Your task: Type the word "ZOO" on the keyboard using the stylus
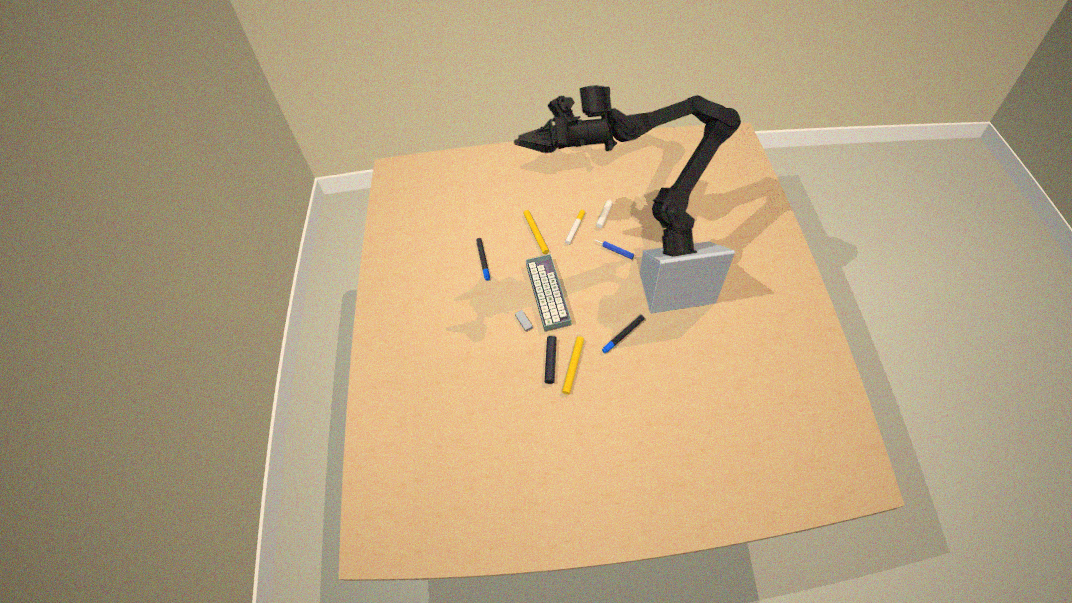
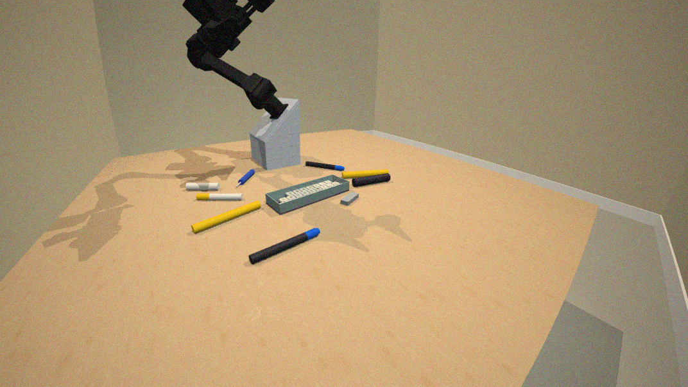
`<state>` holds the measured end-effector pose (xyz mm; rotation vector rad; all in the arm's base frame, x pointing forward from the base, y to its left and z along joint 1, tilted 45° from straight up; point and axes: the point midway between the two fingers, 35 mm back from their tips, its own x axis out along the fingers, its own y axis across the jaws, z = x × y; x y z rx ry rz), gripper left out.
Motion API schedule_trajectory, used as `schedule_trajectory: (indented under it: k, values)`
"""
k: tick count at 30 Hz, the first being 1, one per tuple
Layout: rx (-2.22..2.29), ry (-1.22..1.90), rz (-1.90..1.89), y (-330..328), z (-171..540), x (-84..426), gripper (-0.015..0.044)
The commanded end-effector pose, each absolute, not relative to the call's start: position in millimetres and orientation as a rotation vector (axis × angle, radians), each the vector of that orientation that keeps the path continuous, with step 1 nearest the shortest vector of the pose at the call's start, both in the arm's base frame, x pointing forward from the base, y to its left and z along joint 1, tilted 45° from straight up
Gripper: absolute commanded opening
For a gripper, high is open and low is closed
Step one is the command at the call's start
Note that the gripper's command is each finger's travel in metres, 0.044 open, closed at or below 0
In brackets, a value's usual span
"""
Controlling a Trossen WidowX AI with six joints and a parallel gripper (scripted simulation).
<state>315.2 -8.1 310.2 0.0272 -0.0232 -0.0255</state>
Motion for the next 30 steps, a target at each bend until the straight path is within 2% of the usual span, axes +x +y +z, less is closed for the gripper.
schedule_trajectory:
  k: [1,9,17,30]
  values:
    - [0.028,-0.014,-0.030,-9,308,317,0.0414]
    - [-0.002,0.410,-0.229,-38,202,368,0.0204]
    - [-0.146,0.869,-0.424,-68,79,374,0.0000]
    - [-0.569,1.527,-0.641,-107,-75,308,0.0000]
